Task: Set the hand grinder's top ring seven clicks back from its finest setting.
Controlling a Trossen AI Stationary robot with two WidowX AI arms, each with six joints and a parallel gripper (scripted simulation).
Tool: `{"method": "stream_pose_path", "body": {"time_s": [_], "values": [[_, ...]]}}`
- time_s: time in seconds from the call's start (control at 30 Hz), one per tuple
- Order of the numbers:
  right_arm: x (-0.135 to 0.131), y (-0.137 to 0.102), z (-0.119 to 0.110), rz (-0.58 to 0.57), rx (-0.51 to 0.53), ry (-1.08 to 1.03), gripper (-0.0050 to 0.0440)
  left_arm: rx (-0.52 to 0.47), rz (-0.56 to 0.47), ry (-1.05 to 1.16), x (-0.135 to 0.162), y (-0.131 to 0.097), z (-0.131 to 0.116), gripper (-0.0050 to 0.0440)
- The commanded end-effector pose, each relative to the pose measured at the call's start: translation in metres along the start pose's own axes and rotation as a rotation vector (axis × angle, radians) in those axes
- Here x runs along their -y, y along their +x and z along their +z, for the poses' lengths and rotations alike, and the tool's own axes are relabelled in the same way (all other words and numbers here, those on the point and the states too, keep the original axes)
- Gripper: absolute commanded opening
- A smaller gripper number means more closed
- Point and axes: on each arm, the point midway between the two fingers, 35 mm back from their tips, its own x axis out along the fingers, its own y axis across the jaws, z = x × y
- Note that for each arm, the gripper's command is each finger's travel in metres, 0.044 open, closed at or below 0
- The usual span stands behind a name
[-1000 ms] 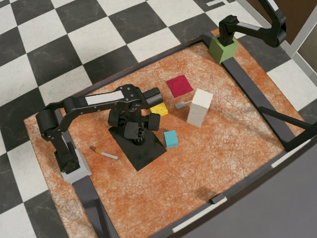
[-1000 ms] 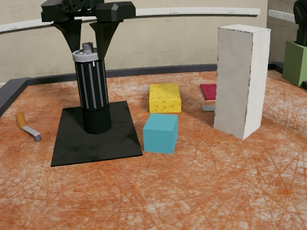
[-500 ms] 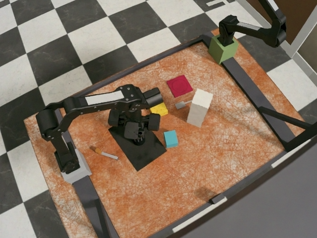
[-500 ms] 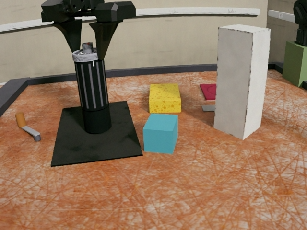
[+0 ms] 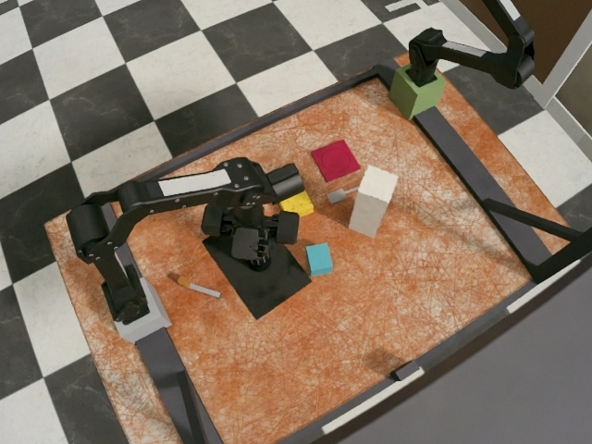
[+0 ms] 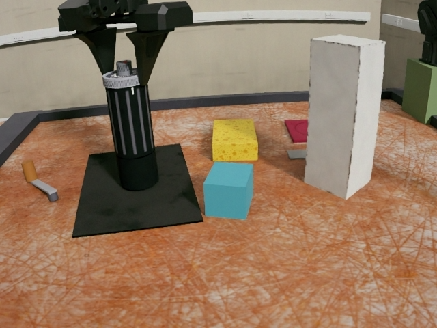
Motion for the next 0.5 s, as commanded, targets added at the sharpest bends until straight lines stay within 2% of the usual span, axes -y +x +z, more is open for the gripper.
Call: {"method": "stream_pose_path", "body": {"time_s": [0.0, 0.47], "values": [[-0.0023, -0.0004, 0.0042, 0.006, 0.004, -0.015, 0.04, -0.018, 0.027, 0.0, -0.0023, -0.0087, -0.0021, 0.0295], [-0.0008, 0.0, 0.0033, 0.003, 0.002, -0.006, 0.04, -0.015, 0.027, -0.053, -0.0029, -0.0081, -0.002, 0.0295]]}}
